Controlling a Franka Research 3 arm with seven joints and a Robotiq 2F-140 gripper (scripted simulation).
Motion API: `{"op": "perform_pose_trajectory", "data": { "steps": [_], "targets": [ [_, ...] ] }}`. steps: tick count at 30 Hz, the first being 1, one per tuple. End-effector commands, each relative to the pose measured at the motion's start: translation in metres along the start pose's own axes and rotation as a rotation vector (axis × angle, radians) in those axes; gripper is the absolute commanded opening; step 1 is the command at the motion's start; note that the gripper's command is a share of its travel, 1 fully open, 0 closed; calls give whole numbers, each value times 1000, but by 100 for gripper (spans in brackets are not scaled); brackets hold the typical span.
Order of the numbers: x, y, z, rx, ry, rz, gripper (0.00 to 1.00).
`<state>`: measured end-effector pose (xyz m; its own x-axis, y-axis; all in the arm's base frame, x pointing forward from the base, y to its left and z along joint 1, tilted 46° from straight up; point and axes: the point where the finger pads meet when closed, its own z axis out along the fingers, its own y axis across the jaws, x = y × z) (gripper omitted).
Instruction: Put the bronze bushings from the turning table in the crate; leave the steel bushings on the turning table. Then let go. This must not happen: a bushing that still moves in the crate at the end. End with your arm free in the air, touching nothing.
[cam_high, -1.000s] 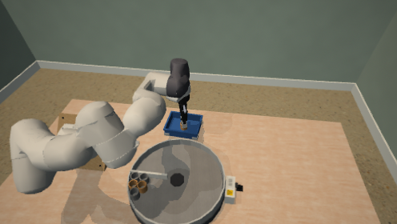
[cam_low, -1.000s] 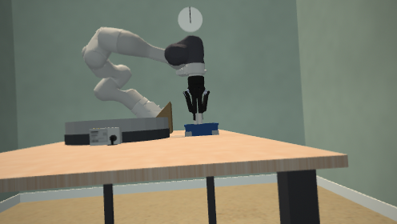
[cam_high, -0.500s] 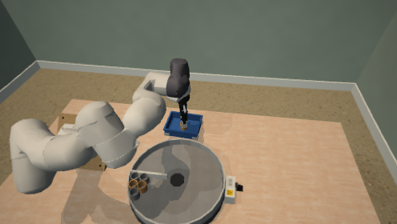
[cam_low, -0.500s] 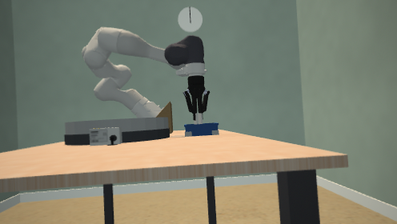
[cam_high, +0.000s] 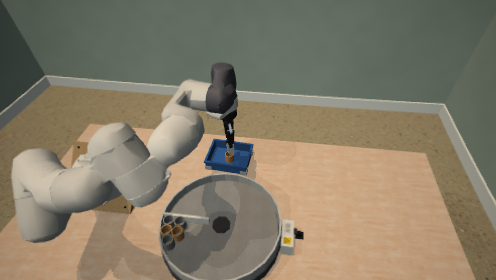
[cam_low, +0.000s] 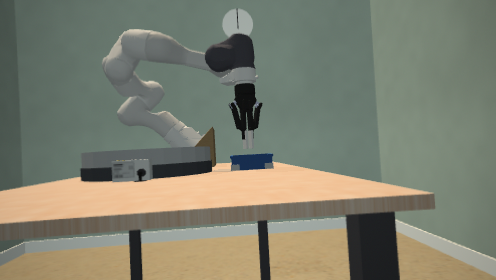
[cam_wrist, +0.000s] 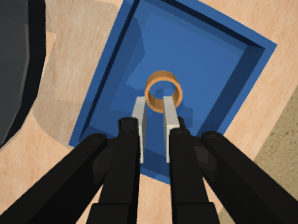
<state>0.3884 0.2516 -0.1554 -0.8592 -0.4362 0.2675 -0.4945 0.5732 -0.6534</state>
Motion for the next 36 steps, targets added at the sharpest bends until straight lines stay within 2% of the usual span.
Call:
{"op": "perform_pose_trajectory", "data": {
  "steps": [1, 4, 12, 36],
  "targets": [
    [3, -2, -17, 7, 12, -7, 10],
    [3, -2, -30, 7, 12, -7, 10],
    [3, -2, -43, 7, 11, -7, 10],
    [3, -2, -45, 7, 12, -7, 10]
  ]
}}
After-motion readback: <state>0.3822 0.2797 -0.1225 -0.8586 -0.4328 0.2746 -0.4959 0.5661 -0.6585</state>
